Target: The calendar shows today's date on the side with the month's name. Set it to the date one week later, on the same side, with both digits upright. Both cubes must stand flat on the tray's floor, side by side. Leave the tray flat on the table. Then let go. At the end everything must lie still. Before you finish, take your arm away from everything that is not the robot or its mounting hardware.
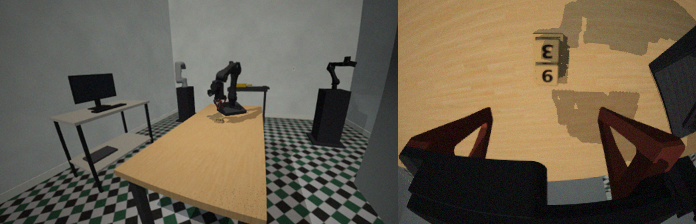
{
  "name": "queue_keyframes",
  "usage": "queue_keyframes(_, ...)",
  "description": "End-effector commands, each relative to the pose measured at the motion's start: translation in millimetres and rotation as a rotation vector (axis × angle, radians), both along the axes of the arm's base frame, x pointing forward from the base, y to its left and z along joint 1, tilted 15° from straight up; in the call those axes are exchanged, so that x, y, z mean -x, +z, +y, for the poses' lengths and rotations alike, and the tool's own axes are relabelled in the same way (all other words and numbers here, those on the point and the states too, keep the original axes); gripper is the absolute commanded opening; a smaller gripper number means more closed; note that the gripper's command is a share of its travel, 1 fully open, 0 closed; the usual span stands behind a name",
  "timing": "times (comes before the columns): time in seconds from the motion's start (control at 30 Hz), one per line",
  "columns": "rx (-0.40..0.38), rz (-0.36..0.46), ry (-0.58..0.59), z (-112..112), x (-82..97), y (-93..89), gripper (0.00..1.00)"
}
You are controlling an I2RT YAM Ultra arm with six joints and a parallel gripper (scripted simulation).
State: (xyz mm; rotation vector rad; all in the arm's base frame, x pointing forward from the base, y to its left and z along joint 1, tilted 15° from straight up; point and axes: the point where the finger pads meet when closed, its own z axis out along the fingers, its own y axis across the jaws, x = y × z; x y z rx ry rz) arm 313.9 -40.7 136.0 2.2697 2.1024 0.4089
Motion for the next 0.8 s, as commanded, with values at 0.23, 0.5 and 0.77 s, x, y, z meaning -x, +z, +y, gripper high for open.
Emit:
queue_keyframes(0.23, 0.003, -0.003, -0.004, -8.6, 11.9, 48.8, 1.00)
queue_keyframes(0.5, 0.003, -0.003, -0.004, -10.7, 14.7, 61.8, 1.00)
queue_keyframes(0.77, 0.003, -0.003, -0.004, -10.9, 15.0, 63.1, 1.00)
